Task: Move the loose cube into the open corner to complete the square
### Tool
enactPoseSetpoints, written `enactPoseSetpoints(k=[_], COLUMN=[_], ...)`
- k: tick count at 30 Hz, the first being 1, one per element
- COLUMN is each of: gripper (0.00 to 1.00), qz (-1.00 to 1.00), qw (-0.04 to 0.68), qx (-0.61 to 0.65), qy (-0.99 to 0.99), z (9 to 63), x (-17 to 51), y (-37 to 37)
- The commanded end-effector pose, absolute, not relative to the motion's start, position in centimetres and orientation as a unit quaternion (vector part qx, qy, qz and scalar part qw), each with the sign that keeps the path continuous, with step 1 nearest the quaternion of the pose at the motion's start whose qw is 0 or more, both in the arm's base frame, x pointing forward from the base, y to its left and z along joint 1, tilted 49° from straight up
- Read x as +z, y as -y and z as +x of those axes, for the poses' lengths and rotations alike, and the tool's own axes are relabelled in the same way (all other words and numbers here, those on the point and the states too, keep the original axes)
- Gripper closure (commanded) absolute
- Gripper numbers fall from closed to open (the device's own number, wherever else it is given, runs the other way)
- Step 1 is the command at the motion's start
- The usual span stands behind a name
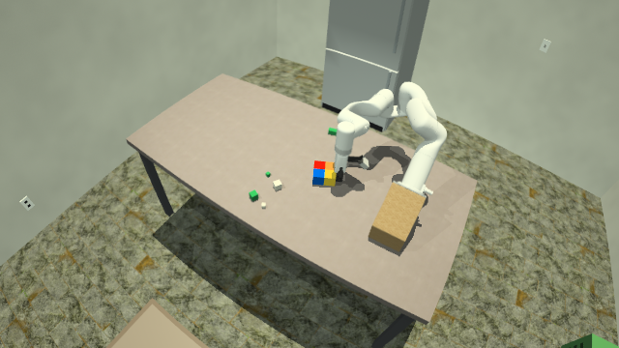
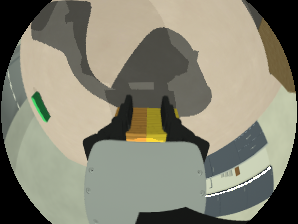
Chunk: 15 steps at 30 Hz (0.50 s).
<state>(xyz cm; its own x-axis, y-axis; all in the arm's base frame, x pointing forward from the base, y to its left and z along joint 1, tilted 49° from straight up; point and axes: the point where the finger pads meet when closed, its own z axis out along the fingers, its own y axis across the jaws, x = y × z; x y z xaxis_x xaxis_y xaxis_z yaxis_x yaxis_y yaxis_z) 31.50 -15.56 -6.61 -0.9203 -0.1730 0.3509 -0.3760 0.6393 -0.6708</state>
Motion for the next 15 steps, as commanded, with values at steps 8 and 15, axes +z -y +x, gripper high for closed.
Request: enactPoseSetpoints(k=[8,15], gripper=[0.52,0.52], qz=[0.154,0.154], qw=[0.127,0.127], qx=[0.396,0.396], qy=[0.896,0.896], z=[30.85,30.78], x=[-6.28,-6.25], y=[15.55,15.56])
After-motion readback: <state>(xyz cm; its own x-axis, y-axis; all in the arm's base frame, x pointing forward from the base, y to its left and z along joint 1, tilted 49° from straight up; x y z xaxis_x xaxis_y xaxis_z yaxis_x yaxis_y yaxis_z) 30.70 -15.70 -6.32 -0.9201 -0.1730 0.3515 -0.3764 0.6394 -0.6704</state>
